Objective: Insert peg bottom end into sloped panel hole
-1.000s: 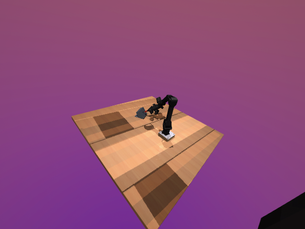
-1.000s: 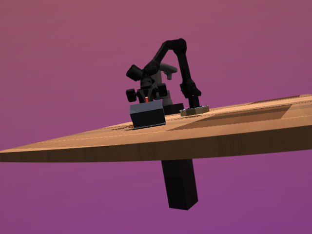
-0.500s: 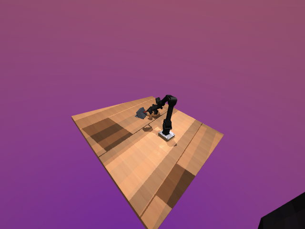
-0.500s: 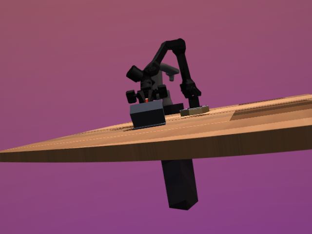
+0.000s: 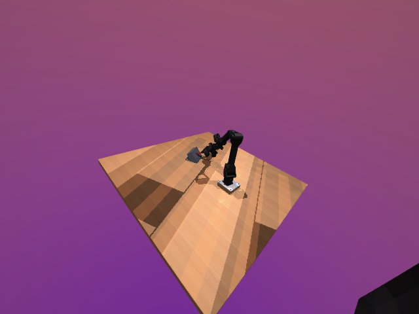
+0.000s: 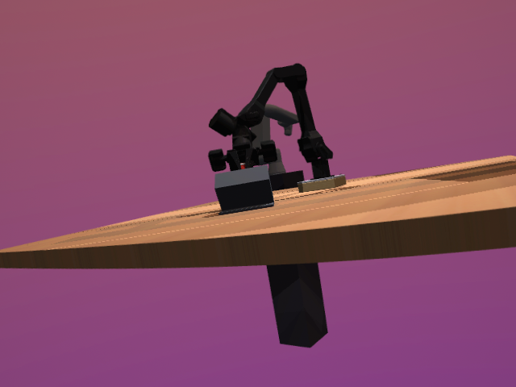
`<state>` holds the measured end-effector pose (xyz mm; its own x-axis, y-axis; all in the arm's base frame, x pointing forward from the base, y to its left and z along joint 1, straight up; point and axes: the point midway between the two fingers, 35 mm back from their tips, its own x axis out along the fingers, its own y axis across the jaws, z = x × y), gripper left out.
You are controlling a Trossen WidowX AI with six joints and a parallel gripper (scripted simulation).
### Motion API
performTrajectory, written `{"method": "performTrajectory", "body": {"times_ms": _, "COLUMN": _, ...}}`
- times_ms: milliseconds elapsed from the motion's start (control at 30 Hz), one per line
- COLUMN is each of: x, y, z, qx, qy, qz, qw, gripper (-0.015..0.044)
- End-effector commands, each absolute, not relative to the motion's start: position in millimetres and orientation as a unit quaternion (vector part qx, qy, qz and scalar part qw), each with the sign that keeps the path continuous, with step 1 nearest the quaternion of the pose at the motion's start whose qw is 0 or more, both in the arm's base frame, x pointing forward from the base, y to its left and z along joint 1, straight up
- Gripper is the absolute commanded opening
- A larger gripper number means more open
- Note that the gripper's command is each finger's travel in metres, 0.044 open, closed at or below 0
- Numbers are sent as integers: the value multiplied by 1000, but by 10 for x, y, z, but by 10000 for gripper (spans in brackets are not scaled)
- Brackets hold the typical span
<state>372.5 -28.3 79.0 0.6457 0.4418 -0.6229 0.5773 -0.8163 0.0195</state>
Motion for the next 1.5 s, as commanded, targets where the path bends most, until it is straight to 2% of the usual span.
{"method": "performTrajectory", "body": {"times_ms": 0, "x": 3736, "y": -274, "z": 770, "qx": 901, "qy": 283, "qz": -312, "qw": 108, "gripper": 0}}
{"method": "performTrajectory", "body": {"times_ms": 1467, "x": 3921, "y": -161, "z": 598, "qx": 901, "qy": 283, "qz": -311, "qw": 108, "gripper": 0}}
